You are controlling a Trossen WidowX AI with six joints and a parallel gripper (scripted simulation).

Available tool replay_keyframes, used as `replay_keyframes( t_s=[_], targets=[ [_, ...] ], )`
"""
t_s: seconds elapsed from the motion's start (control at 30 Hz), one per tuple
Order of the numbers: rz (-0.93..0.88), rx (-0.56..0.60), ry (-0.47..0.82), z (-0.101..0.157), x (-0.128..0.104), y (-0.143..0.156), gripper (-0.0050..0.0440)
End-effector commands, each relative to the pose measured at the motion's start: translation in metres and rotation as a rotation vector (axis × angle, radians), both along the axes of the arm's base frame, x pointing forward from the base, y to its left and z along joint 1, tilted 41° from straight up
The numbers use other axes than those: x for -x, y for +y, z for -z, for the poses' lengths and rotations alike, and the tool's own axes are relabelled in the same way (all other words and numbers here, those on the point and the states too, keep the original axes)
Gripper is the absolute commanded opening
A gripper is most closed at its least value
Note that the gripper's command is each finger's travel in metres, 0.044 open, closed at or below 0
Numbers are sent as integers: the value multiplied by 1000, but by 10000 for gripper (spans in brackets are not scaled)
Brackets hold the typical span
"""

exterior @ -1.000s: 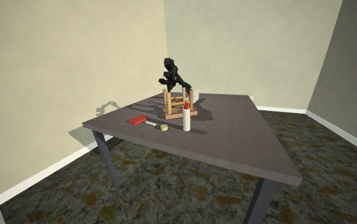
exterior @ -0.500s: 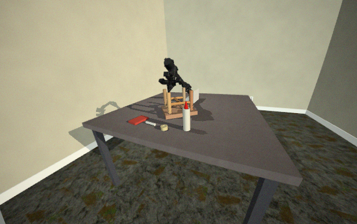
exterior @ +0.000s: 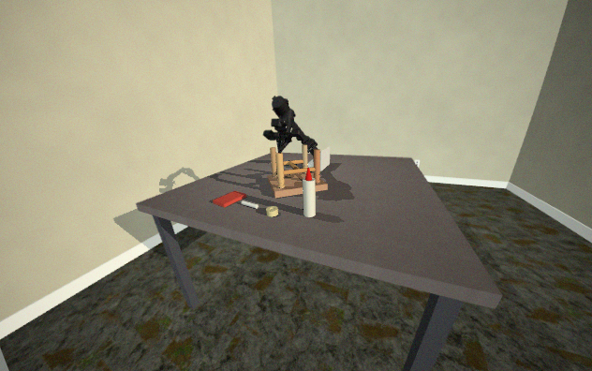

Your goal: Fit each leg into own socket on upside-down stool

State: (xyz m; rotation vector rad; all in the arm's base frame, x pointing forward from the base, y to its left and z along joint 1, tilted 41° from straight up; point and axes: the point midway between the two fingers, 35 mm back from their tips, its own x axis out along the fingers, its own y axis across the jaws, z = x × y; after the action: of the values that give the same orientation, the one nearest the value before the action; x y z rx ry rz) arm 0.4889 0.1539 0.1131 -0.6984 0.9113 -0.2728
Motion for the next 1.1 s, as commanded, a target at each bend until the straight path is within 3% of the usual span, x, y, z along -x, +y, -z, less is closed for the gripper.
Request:
replay_keyframes(
  t_s=[0.0,1.07],
  targets=[
    [22,7,33,12,0,-15,0],
    [22,7,33,15,-1,-18,0]
  ],
)
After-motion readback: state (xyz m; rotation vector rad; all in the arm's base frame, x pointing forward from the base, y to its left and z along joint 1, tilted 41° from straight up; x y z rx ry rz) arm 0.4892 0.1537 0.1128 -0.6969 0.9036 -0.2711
